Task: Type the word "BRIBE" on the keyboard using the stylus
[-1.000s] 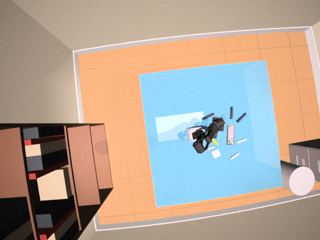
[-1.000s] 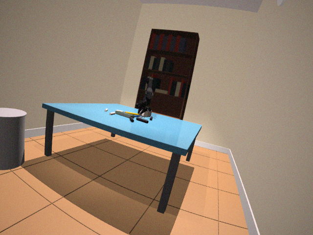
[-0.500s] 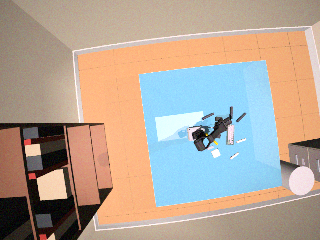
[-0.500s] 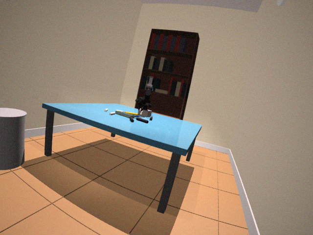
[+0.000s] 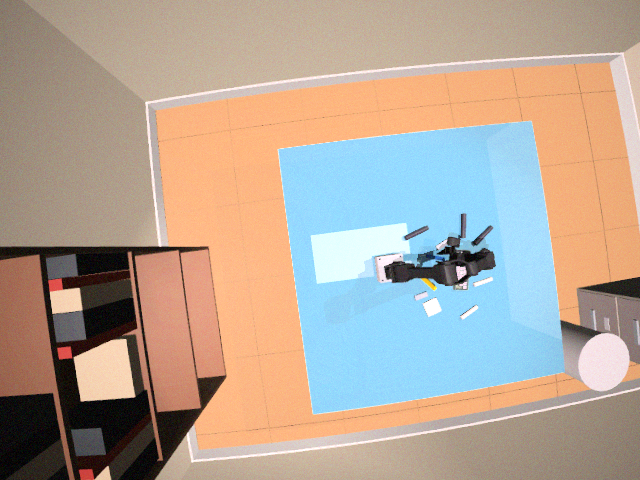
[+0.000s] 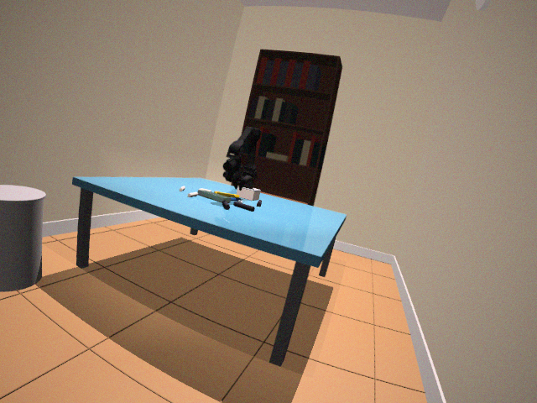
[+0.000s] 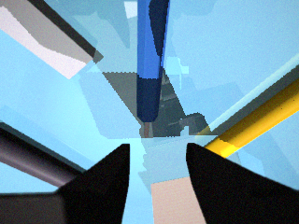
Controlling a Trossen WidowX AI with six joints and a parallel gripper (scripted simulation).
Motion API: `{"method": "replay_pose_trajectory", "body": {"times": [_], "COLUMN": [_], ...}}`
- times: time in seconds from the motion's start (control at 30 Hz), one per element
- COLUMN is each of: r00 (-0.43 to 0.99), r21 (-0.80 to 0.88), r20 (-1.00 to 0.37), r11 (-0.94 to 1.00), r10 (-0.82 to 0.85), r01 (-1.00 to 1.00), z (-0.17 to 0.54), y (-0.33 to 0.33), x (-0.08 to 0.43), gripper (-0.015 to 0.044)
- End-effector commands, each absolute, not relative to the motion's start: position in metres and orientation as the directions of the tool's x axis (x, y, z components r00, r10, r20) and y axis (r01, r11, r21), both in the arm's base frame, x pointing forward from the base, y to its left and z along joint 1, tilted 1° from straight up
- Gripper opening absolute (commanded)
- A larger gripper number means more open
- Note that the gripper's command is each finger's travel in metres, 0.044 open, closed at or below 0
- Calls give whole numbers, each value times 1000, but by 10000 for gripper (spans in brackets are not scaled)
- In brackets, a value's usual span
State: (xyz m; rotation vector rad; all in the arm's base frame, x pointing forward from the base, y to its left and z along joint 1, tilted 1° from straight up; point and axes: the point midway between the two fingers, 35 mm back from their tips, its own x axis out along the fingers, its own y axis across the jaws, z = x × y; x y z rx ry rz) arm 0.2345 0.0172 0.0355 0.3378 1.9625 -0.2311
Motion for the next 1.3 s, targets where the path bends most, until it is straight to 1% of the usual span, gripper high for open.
{"method": "replay_pose_trajectory", "body": {"times": [0.0, 1.27], "r00": [-437, -437], "r21": [27, 27], "r20": [-879, -879], "r11": [935, 935], "r10": [191, 191], "r01": [354, 354], "z": [35, 9], "y": [16, 16], "x": [238, 239], "gripper": [150, 150]}}
